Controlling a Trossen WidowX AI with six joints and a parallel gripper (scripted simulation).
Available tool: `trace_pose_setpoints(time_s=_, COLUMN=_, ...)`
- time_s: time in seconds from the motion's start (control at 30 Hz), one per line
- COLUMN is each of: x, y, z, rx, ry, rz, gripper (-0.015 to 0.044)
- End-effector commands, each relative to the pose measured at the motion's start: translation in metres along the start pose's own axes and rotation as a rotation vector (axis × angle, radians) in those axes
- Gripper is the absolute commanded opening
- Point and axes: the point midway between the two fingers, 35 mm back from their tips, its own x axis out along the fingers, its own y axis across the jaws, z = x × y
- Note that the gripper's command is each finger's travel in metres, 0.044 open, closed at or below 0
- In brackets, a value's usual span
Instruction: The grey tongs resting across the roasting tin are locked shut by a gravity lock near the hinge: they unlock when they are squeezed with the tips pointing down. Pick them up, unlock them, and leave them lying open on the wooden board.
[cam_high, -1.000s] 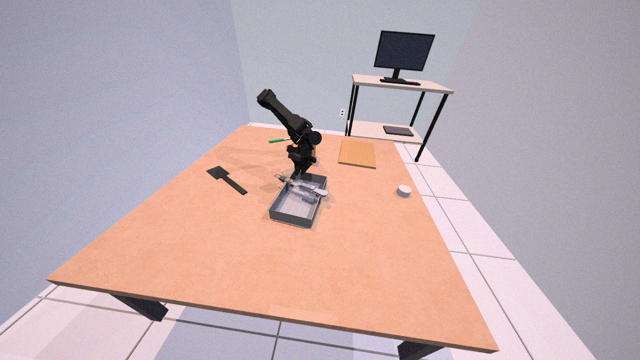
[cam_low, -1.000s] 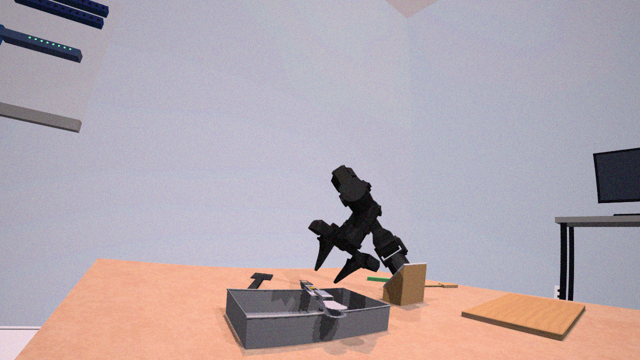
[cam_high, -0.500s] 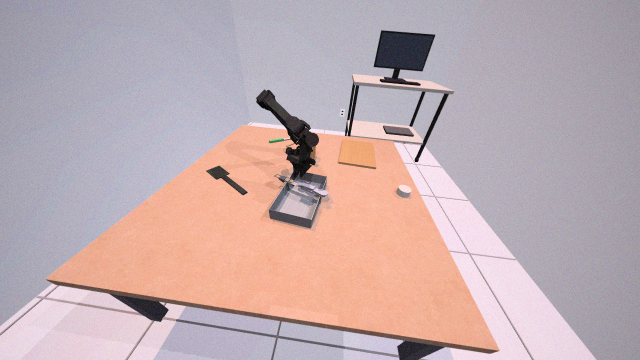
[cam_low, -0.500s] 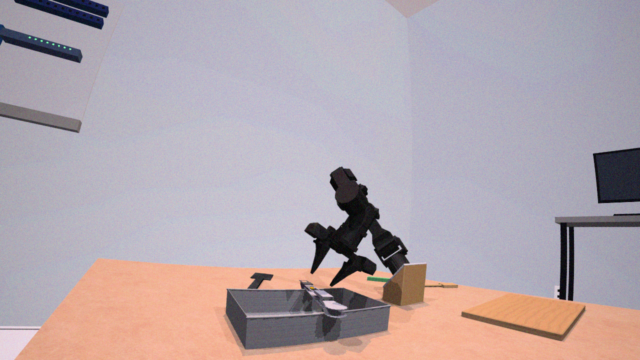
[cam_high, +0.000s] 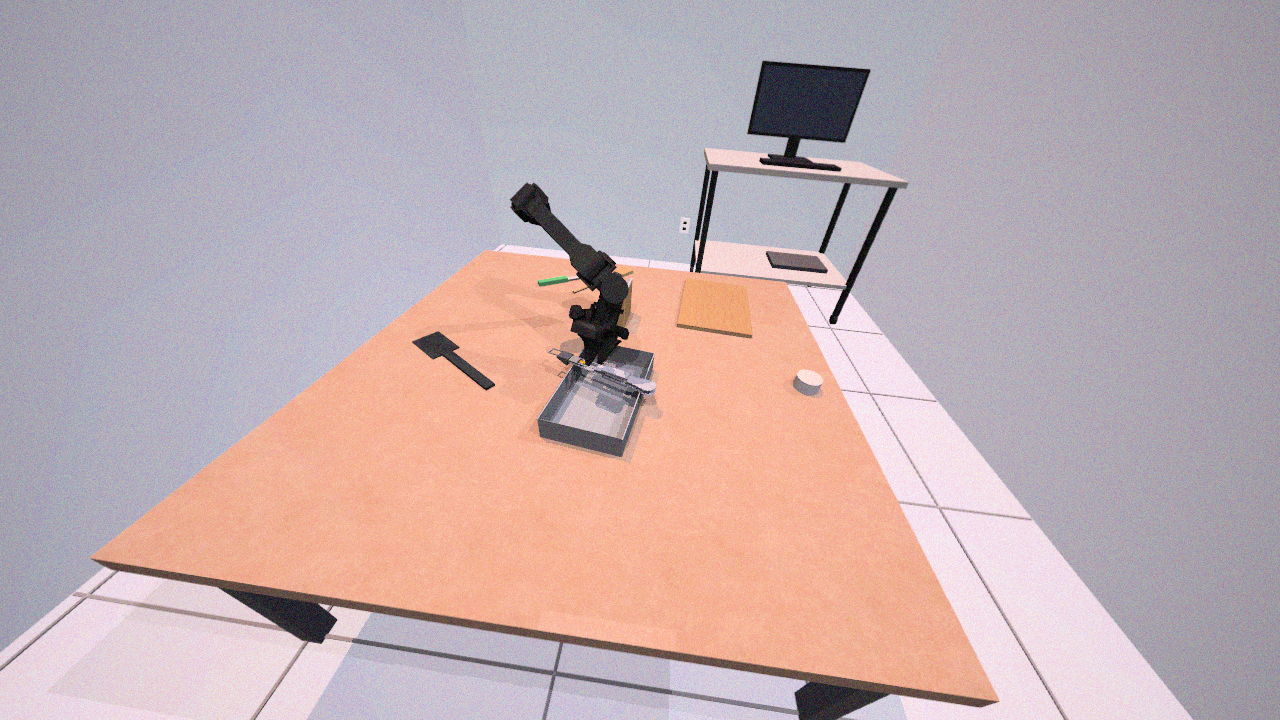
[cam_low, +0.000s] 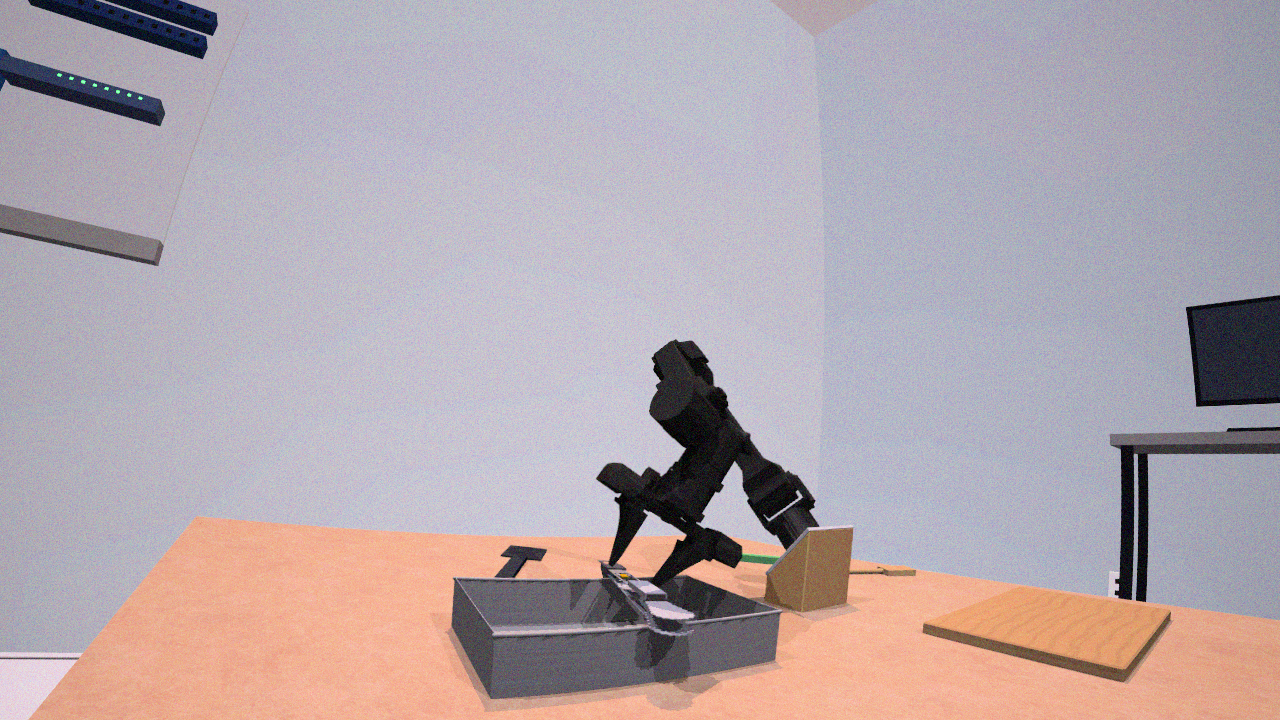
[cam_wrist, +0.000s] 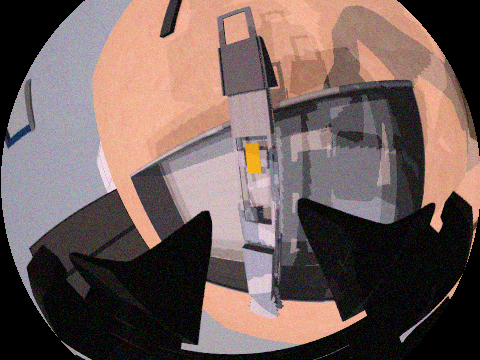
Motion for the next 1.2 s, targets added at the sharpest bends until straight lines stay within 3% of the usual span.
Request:
trace_pose_setpoints(time_s=0.0, x=0.007, y=-0.003, z=0.0, rx=-0.01, ry=0.0, rz=-0.008, gripper=0.026)
trace_pose_setpoints(time_s=0.9, x=0.046, y=-0.003, z=0.006, rx=-0.012, ry=-0.011, rz=0.002, gripper=0.026)
trace_pose_setpoints(time_s=1.07, x=0.044, y=0.0, z=0.006, rx=-0.002, ry=-0.013, rz=0.008, gripper=0.0129)
trace_pose_setpoints(time_s=1.17, x=0.044, y=0.0, z=0.006, rx=-0.002, ry=-0.013, rz=0.008, gripper=0.0109)
